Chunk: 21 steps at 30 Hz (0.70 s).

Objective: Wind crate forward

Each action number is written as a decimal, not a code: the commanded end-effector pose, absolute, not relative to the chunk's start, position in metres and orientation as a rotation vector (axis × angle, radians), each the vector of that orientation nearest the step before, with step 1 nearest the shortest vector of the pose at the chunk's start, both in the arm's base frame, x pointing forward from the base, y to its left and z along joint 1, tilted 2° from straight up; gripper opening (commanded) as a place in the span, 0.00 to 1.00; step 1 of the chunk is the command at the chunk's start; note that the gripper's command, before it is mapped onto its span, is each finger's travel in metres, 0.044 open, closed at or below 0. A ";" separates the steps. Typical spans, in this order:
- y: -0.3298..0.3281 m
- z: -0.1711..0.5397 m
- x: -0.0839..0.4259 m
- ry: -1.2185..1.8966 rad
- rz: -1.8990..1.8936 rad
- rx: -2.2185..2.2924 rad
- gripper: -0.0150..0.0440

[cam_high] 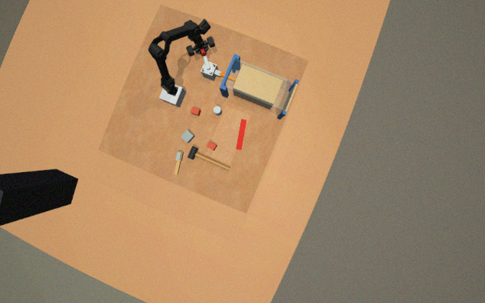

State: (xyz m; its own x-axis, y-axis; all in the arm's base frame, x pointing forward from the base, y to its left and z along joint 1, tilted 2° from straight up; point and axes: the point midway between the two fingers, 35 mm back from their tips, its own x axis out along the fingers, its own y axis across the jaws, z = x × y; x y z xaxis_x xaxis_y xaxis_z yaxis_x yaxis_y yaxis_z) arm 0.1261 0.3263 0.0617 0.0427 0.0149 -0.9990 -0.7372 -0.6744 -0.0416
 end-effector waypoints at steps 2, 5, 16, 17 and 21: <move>0.317 0.059 0.114 0.756 1.715 -1.754 0.25; 0.314 0.059 0.112 0.757 1.716 -1.754 0.25; 0.304 0.058 0.104 0.758 1.716 -1.754 0.25; 0.303 0.058 0.104 0.758 1.716 -1.754 0.25; 0.299 0.058 0.101 0.758 1.716 -1.754 0.25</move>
